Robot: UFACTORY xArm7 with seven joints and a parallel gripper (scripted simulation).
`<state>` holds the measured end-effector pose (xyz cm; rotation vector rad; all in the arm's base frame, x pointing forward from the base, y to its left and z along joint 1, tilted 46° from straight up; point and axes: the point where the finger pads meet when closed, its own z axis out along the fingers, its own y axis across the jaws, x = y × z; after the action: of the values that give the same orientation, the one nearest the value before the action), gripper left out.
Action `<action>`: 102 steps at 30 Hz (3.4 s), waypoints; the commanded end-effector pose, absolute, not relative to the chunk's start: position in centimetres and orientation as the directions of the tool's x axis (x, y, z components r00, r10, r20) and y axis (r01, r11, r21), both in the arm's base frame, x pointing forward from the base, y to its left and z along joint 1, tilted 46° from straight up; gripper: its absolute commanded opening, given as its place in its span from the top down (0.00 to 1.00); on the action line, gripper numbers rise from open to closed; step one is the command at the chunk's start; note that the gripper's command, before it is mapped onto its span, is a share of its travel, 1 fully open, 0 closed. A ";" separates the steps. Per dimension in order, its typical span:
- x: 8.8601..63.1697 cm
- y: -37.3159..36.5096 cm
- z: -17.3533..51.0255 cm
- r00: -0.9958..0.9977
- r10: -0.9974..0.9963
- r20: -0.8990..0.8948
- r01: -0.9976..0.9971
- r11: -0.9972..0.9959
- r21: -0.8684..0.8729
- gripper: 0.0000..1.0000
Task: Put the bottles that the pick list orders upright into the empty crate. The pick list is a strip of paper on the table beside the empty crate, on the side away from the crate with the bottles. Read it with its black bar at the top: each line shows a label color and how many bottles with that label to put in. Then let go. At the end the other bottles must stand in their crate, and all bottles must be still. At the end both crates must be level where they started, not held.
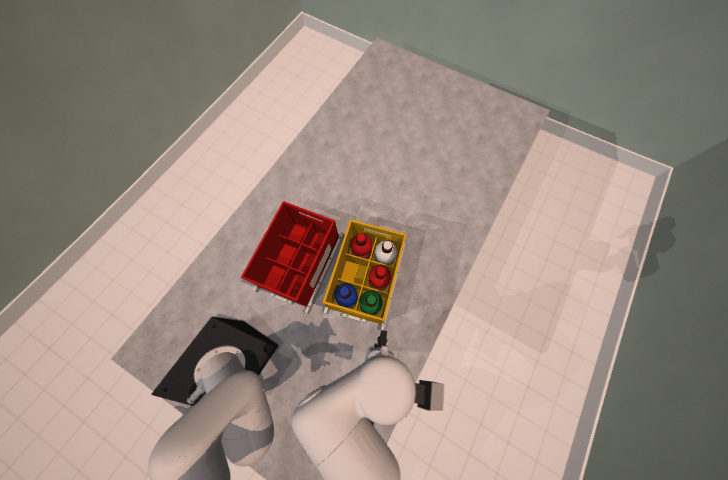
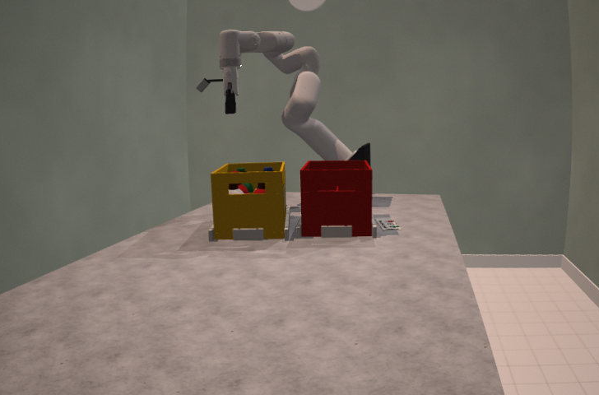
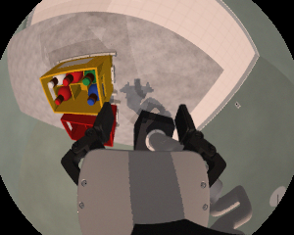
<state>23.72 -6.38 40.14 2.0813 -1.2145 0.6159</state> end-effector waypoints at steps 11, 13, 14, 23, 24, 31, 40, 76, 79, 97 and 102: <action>23.8 -6.3 40.3 0.462 -0.580 0.671 -0.884 -0.367 0.291 0.00; 23.8 -6.3 40.3 0.462 -0.580 0.671 -0.884 -0.367 0.291 0.00; 23.8 -6.3 40.3 0.462 -0.580 0.671 -0.884 -0.367 0.291 0.00; 23.4 -4.2 42.4 0.462 -0.580 0.671 -0.883 -0.367 0.291 0.35; 23.4 -4.1 42.5 0.462 -0.580 0.671 -0.883 -0.367 0.291 0.35; 25.2 -3.0 42.5 0.494 -0.572 0.655 -0.863 -0.416 0.288 0.35; 27.2 -1.3 42.5 0.547 -0.562 0.620 -0.825 -0.486 0.288 0.35; 36.0 9.1 39.6 0.697 -0.511 0.503 -0.695 -0.655 0.296 0.35; 36.5 9.9 39.3 0.721 -0.499 0.480 -0.670 -0.679 0.301 0.35; 39.0 15.7 36.2 0.766 -0.474 0.435 -0.622 -0.718 0.313 0.35; 39.3 16.4 35.7 0.786 -0.460 0.414 -0.599 -0.733 0.322 0.35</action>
<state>38.92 15.72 36.04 2.5274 -0.8176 0.4474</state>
